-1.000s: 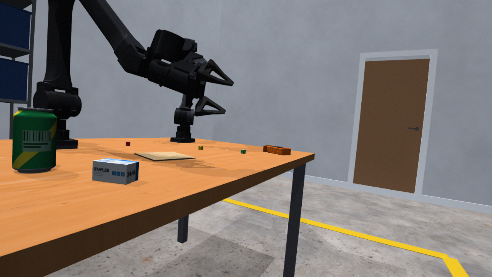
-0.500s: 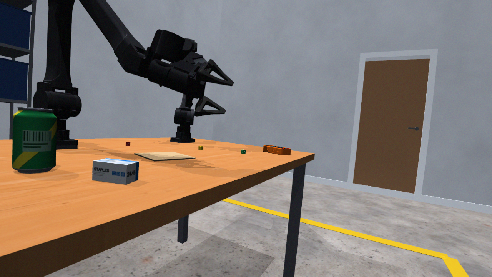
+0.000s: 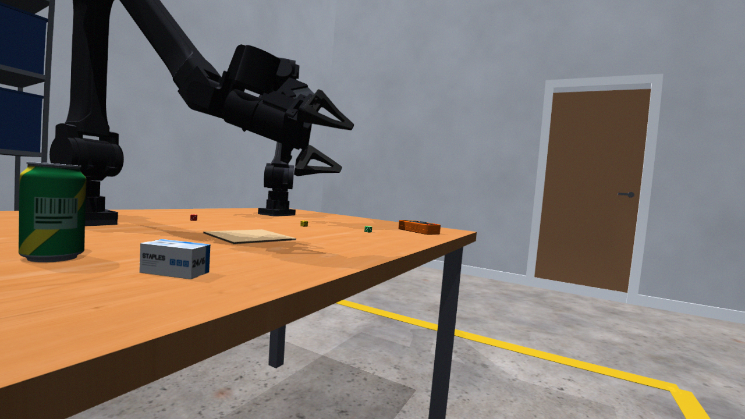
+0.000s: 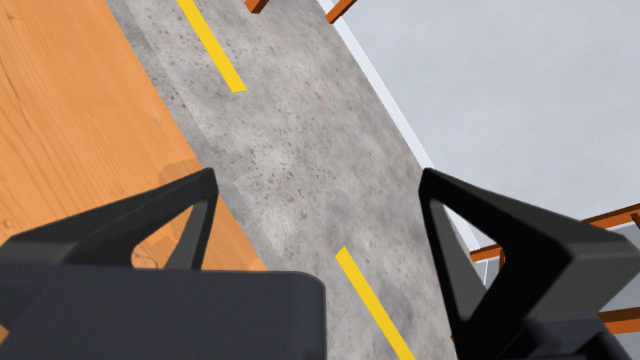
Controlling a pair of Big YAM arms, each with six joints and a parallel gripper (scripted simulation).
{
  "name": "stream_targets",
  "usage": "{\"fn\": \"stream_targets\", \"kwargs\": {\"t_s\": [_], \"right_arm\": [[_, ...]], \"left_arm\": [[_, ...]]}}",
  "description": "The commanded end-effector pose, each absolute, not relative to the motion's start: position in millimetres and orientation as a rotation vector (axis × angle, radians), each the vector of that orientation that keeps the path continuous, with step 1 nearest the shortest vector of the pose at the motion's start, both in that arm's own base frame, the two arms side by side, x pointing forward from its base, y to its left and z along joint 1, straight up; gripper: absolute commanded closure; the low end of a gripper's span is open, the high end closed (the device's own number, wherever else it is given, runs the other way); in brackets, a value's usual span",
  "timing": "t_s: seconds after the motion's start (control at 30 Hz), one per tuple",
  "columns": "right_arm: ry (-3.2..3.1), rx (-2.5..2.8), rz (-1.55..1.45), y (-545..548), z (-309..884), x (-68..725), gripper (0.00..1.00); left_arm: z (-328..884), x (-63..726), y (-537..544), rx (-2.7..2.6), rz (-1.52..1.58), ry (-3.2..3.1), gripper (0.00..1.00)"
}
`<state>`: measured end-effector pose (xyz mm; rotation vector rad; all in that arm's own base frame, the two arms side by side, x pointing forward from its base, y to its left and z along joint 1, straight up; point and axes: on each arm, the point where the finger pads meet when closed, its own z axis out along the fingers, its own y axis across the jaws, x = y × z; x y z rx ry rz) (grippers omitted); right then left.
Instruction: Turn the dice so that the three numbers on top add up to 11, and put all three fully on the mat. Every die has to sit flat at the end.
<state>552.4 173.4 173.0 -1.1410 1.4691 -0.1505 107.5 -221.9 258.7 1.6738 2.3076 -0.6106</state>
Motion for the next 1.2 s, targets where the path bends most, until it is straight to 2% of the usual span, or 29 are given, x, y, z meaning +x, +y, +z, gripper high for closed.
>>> {"fn": "stream_targets", "kwargs": {"t_s": [0.0, 0.47, 1.17], "right_arm": [[1.459, -1.137, -0.155, 173.7, 178.5, 554.0, 0.0], [1.459, -1.137, -0.155, 173.7, 178.5, 554.0, 0.0], [1.459, -1.137, -0.155, 173.7, 178.5, 554.0, 0.0]], "left_arm": [[263.7, 117.8, -224.4, 1.629, -0.606, 2.304, 0.0], [269.9, 157.4, -220.5, 1.45, -0.569, 2.336, 0.0], [294.3, 282.7, -164.5, 0.889, -0.399, 2.371, 0.0]]}}
